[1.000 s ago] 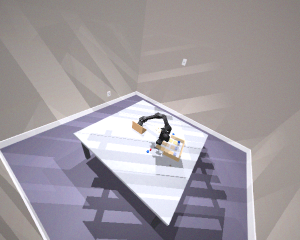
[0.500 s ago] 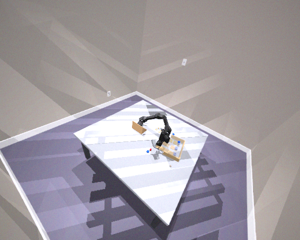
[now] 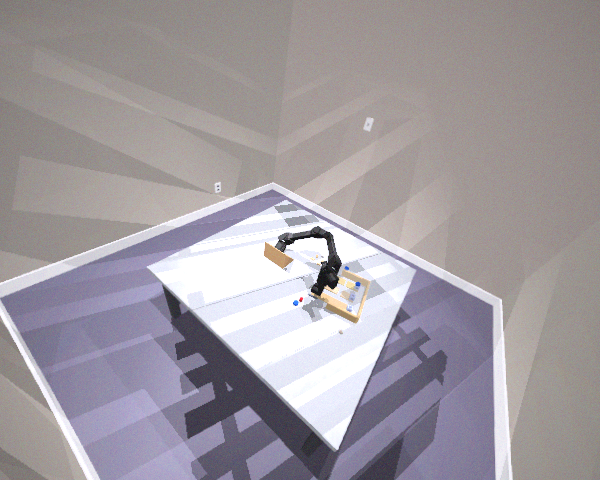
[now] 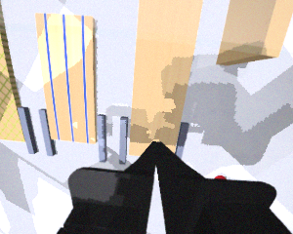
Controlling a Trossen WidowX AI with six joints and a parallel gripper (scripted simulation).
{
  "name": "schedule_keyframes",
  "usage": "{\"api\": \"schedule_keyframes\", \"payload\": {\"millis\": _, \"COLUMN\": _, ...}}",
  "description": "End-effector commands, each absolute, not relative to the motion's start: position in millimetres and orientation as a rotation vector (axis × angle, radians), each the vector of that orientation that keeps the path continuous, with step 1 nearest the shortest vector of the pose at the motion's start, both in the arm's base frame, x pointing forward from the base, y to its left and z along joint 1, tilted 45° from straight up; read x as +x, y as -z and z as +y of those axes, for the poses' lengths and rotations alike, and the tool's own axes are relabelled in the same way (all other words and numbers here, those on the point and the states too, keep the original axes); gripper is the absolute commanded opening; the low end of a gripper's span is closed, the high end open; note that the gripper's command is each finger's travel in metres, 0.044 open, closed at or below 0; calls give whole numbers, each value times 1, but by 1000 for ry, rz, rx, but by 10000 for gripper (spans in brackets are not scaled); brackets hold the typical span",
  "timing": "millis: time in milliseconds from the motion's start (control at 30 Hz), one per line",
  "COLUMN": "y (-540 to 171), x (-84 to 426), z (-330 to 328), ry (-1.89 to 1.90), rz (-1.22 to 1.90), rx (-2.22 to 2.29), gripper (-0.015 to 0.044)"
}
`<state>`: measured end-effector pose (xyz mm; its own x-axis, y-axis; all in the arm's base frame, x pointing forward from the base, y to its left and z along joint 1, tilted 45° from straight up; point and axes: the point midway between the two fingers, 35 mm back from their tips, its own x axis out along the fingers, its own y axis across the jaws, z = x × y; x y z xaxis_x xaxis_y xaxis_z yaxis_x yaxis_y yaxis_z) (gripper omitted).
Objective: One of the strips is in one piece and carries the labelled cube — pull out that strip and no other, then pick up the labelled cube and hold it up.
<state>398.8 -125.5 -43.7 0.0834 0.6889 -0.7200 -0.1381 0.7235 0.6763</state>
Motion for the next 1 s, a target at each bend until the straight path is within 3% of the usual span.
{"api": "schedule_keyframes", "payload": {"millis": 0, "y": 49, "x": 397, "z": -119, "ry": -657, "rz": 1358, "rx": 517, "gripper": 0}}
{"api": "schedule_keyframes", "payload": {"millis": 967, "y": 62, "x": 397, "z": -107, "ry": -659, "rz": 1358, "rx": 518, "gripper": 0}}
